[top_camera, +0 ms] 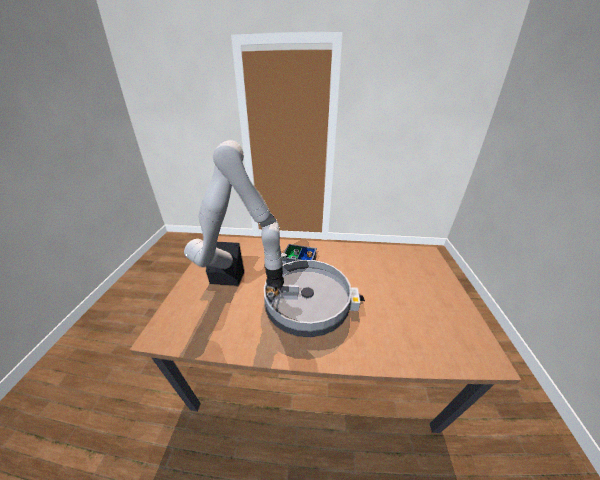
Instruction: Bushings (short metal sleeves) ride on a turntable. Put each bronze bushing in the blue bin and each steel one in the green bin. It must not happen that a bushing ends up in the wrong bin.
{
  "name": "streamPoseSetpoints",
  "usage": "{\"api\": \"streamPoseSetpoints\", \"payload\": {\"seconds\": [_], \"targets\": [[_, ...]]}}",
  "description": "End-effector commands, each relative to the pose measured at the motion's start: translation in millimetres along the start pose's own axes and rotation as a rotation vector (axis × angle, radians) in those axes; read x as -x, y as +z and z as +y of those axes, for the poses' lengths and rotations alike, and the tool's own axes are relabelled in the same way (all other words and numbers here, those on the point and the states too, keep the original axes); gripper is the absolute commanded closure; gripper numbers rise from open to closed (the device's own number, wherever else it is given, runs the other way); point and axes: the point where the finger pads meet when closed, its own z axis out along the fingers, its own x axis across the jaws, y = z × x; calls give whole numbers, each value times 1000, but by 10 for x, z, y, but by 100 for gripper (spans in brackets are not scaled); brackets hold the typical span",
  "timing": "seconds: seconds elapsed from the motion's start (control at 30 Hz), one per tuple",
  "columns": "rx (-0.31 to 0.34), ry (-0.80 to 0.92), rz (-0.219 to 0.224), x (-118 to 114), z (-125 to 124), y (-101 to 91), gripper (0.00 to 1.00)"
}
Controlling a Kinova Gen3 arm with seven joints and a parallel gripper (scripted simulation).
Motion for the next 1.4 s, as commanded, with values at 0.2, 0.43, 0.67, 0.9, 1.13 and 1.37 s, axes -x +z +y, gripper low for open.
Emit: {"api": "streamPoseSetpoints", "payload": {"seconds": [0.2, 0.43, 0.67, 0.9, 1.13, 1.37], "targets": [[3, 3, -4, 9, 15, 72, 60], [3, 3, -4, 10, 16, 126, 60], [3, 3, -5, 10, 16, 154, 60], [3, 3, -5, 11, 17, 222, 60], [3, 3, -5, 11, 17, 222, 60], [3, 3, -4, 10, 16, 221, 100]]}}
